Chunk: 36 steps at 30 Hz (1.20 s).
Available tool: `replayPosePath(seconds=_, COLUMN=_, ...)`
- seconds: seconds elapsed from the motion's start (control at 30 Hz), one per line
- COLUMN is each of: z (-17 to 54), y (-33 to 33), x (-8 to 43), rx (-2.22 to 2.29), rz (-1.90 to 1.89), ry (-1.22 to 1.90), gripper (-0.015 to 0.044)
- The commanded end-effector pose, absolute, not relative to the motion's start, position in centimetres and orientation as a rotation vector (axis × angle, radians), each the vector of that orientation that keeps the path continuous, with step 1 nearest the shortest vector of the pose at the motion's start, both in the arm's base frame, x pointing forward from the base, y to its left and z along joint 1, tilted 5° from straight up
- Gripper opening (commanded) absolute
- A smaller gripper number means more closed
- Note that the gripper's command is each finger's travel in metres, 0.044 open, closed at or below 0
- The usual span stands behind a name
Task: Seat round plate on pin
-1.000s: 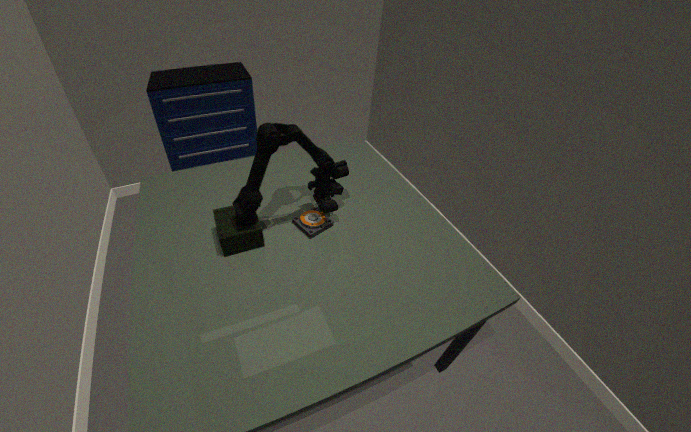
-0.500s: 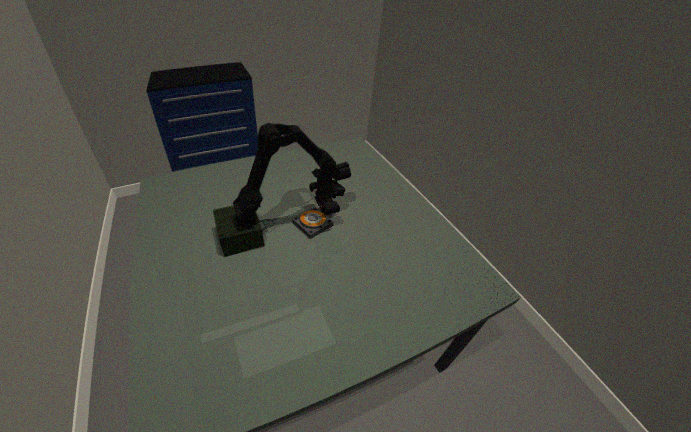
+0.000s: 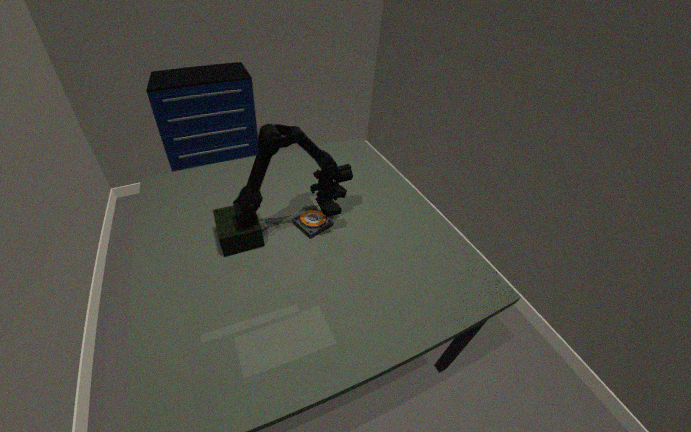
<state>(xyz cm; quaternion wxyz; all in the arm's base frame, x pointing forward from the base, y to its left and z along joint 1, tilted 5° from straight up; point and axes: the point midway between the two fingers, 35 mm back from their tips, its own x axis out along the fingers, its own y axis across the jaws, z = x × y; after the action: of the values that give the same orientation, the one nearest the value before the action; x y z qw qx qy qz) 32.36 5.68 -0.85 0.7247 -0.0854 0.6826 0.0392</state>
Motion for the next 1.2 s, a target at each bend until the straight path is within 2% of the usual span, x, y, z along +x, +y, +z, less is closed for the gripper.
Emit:
replayPosePath(seconds=0.0, z=-0.8, y=4.8, x=32.3, rx=-0.193, rz=0.076, ry=1.510, gripper=0.0000)
replayPosePath(seconds=1.17, z=-0.2, y=1.4, x=30.8, rx=-0.195, rz=0.074, ry=1.511, gripper=0.0000)
